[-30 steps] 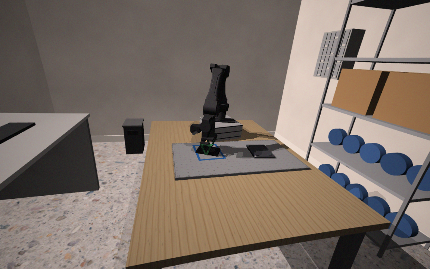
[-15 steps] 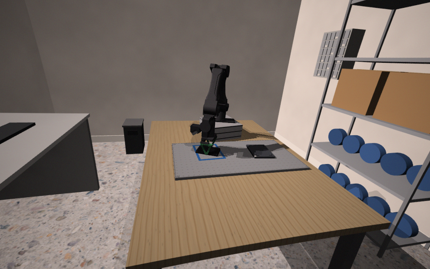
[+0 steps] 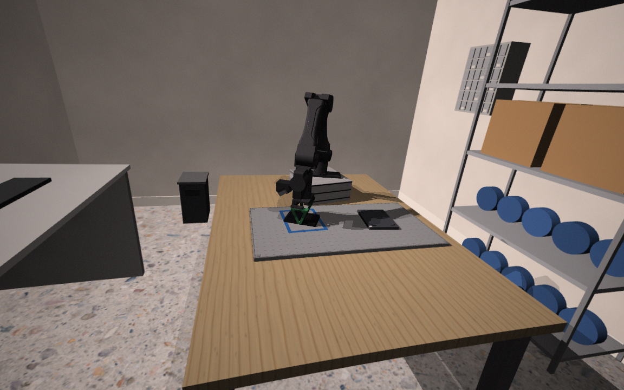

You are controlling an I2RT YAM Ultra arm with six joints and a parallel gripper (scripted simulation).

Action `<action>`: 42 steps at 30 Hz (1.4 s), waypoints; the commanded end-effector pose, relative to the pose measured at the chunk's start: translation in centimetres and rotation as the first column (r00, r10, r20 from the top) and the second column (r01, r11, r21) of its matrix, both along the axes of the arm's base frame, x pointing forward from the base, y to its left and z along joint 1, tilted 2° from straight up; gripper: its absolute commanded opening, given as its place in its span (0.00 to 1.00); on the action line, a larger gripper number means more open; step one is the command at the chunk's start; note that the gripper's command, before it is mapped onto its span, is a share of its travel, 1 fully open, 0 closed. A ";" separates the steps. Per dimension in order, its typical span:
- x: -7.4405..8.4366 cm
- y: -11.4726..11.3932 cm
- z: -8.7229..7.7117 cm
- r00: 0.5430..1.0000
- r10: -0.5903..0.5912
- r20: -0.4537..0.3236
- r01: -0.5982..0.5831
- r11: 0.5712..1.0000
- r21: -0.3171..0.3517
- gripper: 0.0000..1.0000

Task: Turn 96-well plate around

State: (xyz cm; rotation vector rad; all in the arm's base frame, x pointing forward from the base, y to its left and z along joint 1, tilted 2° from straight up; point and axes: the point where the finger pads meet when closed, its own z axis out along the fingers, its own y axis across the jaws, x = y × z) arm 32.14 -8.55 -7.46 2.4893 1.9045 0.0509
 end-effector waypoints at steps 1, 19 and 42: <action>0.3 -0.1 0.3 1.000 0.000 0.011 0.000 1.000 -0.003 0.00; 0.3 -0.1 0.6 1.000 0.000 0.011 0.000 1.000 -0.003 0.00; 0.1 -0.1 4.1 1.000 0.000 0.011 0.000 1.000 -0.004 0.00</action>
